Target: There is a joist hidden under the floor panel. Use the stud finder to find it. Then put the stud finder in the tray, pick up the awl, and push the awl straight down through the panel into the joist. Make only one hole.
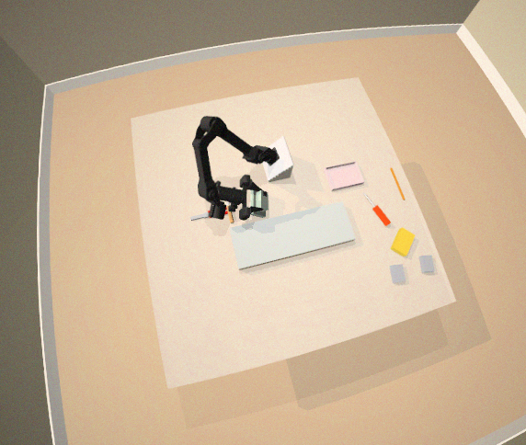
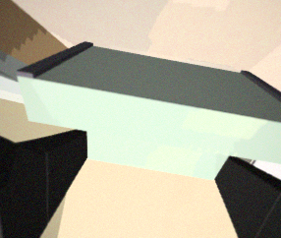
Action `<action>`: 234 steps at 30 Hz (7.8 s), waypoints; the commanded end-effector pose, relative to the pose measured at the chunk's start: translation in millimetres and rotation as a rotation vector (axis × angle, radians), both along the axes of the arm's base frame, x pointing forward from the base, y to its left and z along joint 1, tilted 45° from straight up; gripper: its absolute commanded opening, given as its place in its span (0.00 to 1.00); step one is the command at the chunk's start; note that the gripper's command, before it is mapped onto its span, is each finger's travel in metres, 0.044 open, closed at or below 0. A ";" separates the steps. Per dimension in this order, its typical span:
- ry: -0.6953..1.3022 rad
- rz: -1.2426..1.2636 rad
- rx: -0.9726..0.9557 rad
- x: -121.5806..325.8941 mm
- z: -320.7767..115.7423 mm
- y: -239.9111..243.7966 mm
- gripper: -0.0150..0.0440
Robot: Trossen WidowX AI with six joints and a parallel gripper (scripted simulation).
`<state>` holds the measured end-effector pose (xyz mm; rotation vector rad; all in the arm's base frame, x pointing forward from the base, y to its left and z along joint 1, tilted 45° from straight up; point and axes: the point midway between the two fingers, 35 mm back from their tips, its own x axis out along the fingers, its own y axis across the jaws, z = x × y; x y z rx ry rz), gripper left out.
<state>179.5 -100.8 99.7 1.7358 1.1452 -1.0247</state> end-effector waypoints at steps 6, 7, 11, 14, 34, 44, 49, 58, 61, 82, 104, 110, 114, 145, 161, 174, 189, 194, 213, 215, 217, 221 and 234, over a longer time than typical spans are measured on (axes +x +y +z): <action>0.006 -0.006 -0.014 -1.3 0.1 -4.5 0.90; 0.006 -0.006 -0.014 -1.5 0.5 -5.1 0.90; 0.006 -0.006 -0.014 -1.6 0.9 -5.6 0.90; 0.006 -0.006 -0.014 -1.6 0.9 -5.6 0.90; 0.006 -0.006 -0.014 -1.6 0.9 -5.6 0.90; 0.006 -0.006 -0.014 -1.6 0.9 -5.6 0.90; 0.001 -0.001 -0.004 -0.8 1.5 -3.1 0.90; -0.001 0.001 0.001 -0.5 1.8 -1.9 0.90; -0.001 0.001 0.002 -0.5 1.8 -1.9 0.94; -0.001 0.001 0.001 -2.1 8.4 -4.3 1.00; -0.001 -0.002 0.003 -0.3 62.4 28.5 1.00; -0.003 -0.003 0.007 -1.0 75.2 44.5 1.00; 0.034 0.117 -0.097 -4.4 57.8 37.3 1.00; 0.483 1.451 -1.297 2.6 22.6 22.3 1.00; 0.479 1.451 -1.290 2.3 5.3 6.6 1.00; 0.481 1.450 -1.295 0.3 -8.1 -8.2 1.00; 0.484 1.450 -1.299 -0.8 -12.2 -13.4 0.77; 0.484 1.450 -1.299 -0.8 -12.2 -13.4 0.71; 0.480 1.450 -1.295 0.2 -10.2 -10.4 0.39; 0.476 1.452 -1.290 1.6 -7.1 -6.0 0.31; 0.472 1.453 -1.284 3.3 -2.7 -0.1 0.25; 0.467 1.455 -1.275 5.8 7.2 12.0 0.25; 0.476 1.455 -1.282 7.1 46.4 49.8 0.25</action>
